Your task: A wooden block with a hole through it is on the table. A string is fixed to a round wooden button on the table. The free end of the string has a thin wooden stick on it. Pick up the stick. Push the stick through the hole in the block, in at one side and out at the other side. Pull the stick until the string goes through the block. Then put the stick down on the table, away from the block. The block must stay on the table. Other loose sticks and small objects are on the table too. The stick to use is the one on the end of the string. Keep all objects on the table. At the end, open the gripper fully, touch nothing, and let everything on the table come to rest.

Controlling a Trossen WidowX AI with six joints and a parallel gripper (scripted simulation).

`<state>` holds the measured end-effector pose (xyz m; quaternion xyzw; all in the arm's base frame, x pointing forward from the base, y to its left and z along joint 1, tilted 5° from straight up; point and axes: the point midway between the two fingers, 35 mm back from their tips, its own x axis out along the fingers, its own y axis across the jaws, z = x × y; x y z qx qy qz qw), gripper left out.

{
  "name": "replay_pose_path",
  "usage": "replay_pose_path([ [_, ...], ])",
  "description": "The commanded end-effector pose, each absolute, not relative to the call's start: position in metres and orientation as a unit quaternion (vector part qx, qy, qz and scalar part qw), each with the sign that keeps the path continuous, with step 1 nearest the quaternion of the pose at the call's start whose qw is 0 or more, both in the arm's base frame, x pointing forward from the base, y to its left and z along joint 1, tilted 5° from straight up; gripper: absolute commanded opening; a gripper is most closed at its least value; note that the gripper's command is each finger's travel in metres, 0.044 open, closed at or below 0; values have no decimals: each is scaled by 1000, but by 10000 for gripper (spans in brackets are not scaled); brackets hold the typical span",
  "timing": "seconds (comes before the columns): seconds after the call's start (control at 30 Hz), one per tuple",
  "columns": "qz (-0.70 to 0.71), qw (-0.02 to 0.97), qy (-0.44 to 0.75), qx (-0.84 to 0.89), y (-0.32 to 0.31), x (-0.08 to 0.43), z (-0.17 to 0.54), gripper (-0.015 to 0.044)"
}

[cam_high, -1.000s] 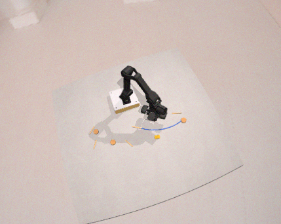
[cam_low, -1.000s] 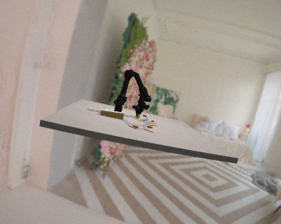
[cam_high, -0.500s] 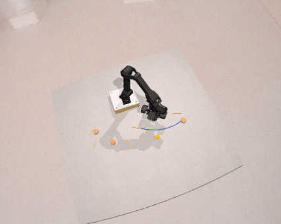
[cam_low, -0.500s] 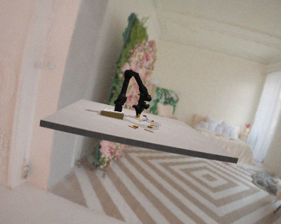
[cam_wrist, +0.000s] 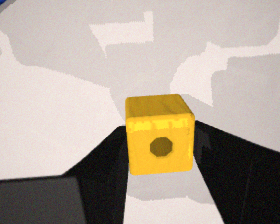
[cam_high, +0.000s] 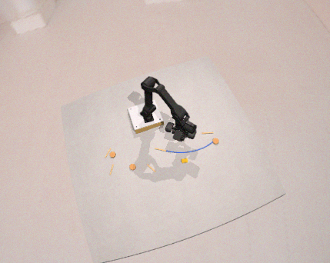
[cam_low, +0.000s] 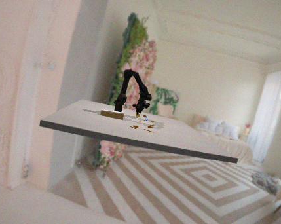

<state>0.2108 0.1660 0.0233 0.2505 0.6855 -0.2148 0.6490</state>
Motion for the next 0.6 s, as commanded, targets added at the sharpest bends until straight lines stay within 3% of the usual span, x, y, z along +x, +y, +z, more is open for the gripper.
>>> replay_pose_path([
  [0.0,-221,663,673,244,168,208,23,0],
  [0.57,-257,749,574,208,178,194,19,0],
])
